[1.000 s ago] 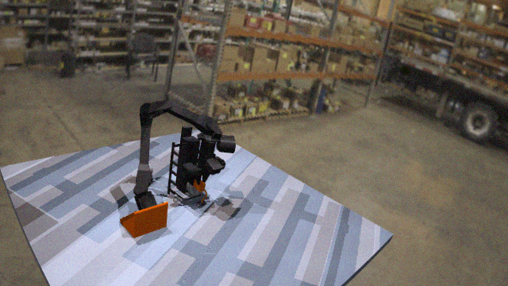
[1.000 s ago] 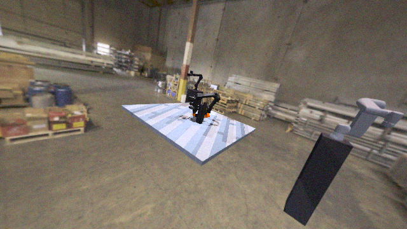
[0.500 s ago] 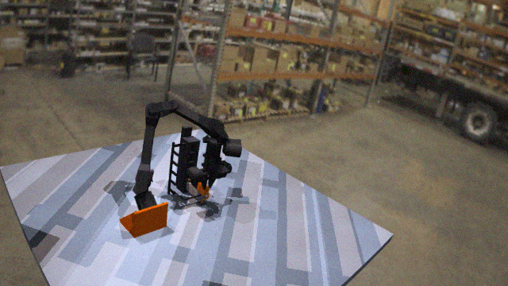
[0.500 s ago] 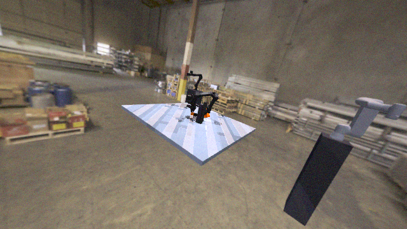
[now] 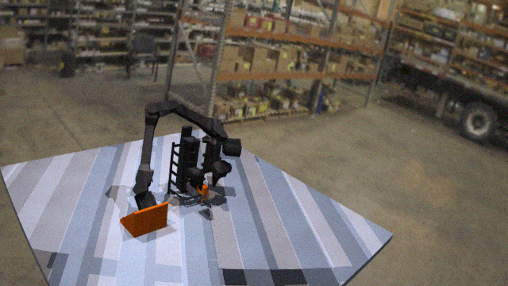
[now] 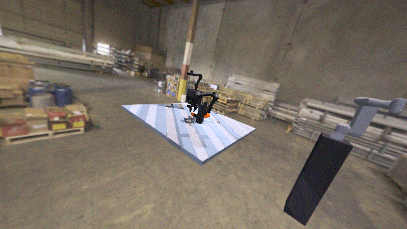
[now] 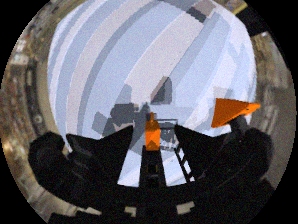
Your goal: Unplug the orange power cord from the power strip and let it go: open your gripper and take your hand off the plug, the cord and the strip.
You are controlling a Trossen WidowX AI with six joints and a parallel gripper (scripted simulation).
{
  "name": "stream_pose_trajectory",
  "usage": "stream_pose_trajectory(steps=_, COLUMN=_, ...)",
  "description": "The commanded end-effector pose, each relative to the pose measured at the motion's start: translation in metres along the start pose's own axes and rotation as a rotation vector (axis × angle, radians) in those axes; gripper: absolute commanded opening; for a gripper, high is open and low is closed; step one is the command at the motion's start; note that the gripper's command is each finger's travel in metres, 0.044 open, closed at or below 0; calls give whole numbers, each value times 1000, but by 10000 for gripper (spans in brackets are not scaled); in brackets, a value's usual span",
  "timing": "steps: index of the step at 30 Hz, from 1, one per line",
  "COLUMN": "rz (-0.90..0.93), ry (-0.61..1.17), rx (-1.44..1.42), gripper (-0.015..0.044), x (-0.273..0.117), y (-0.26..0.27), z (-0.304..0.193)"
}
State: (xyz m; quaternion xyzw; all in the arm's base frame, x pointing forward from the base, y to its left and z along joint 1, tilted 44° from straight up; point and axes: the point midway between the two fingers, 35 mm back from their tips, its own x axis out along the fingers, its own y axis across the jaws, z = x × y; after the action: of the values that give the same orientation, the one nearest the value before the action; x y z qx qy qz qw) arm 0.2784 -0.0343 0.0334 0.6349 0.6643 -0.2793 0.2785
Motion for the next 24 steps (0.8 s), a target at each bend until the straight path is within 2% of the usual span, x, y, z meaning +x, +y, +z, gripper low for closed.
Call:
stream_pose_trajectory(steps=1, rz=2, ry=-5, rx=1, gripper=420, x=-4, y=1, z=14)
stream_pose_trajectory(steps=2, rz=2, ry=-6, rx=1, gripper=440, x=-6, y=2, z=23)
stream_pose_trajectory(steps=6, rz=2, ry=-6, rx=0, gripper=440, x=-12, y=0, z=58)
stream_pose_trajectory(steps=24, rz=2, ry=-6, rx=0, gripper=440, x=-13, y=0, z=60)
